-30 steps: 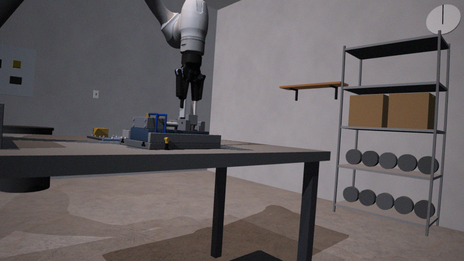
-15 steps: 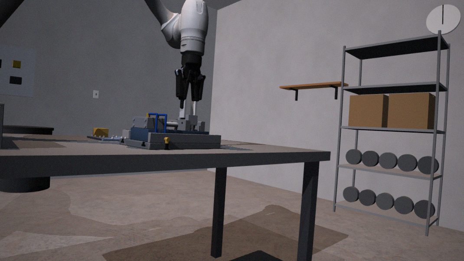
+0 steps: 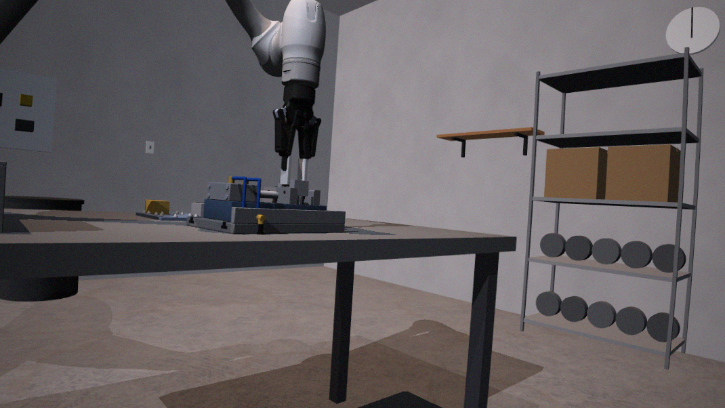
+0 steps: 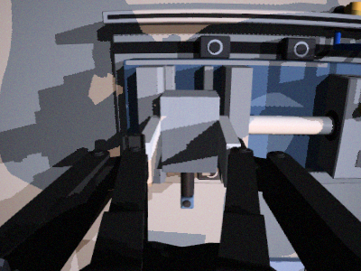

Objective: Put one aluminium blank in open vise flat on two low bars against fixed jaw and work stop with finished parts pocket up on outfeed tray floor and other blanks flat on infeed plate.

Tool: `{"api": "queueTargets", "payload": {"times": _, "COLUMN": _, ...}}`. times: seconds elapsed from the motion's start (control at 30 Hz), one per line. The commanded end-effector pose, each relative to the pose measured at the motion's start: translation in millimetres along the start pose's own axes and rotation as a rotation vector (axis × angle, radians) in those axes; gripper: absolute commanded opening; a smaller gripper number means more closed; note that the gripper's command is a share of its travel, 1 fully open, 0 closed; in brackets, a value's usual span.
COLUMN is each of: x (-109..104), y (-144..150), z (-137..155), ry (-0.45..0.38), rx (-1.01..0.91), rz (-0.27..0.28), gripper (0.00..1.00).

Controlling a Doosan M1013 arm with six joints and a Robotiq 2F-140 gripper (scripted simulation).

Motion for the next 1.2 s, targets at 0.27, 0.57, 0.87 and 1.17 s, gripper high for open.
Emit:
{"api": "queueTargets", "payload": {"times": 0.27, "x": -0.2, "y": 0.0, "z": 0.0, "ry": 0.0, "rx": 0.0, "rz": 0.0, "gripper": 0.0}}
{"api": "queueTargets", "payload": {"times": 0.57, "x": -0.2, "y": 0.0, "z": 0.0, "ry": 0.0, "rx": 0.0, "rz": 0.0, "gripper": 0.0}}
{"api": "queueTargets", "payload": {"times": 0.87, "x": -0.2, "y": 0.0, "z": 0.0, "ry": 0.0, "rx": 0.0, "rz": 0.0, "gripper": 0.0}}
{"api": "queueTargets", "payload": {"times": 1.17, "x": -0.2, "y": 0.0, "z": 0.0, "ry": 0.0, "rx": 0.0, "rz": 0.0, "gripper": 0.4}}
Point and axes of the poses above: the point where the finger pads meet when closed, its own x axis out along the fingers, its own y axis across the jaws, z = x × y, the point moved 8 cm from there along -x, back along the fingers, and after that the axes turned 2 degrees about x, right-handed, at the moved point
